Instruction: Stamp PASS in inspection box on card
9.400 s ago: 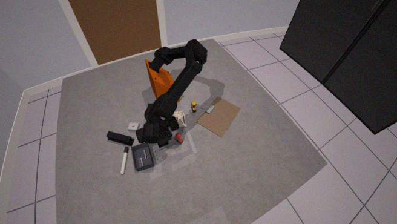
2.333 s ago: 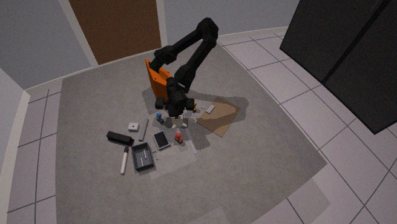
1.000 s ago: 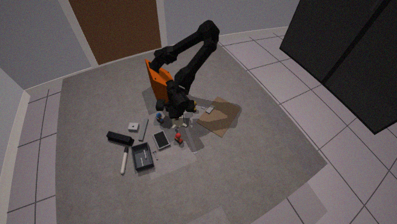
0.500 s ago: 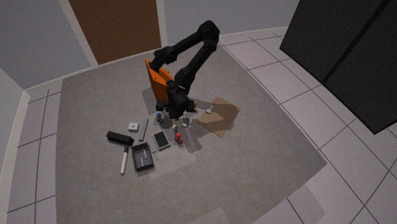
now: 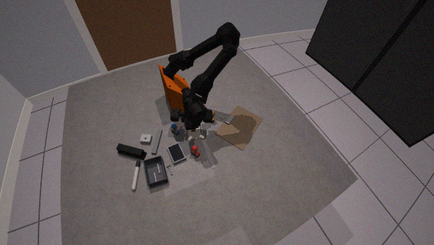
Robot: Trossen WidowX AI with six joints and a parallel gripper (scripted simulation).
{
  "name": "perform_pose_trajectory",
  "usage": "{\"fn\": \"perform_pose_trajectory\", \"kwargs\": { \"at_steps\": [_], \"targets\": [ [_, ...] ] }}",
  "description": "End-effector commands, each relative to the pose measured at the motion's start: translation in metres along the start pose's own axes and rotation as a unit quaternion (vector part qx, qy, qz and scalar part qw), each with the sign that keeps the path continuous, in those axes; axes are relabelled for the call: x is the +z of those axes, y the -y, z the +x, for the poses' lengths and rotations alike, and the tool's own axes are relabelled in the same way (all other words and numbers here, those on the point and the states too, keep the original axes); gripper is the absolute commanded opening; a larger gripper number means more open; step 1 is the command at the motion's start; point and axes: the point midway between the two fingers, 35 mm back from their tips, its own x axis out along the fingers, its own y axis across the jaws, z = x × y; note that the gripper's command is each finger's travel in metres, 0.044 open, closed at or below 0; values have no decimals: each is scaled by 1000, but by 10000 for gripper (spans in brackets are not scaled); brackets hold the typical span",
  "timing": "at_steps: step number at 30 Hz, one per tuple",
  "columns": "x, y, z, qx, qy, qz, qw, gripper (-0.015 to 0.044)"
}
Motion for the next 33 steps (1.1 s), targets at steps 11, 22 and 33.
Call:
{"fn": "perform_pose_trajectory", "kwargs": {
  "at_steps": [11,22,33],
  "targets": [
    [0,-1,-4,1,-1,1,1000,0],
    [0,-1,-10,0,-1,1,1000,0],
    [3,0,-27,-1,0,1,1000,0]
  ]
}}
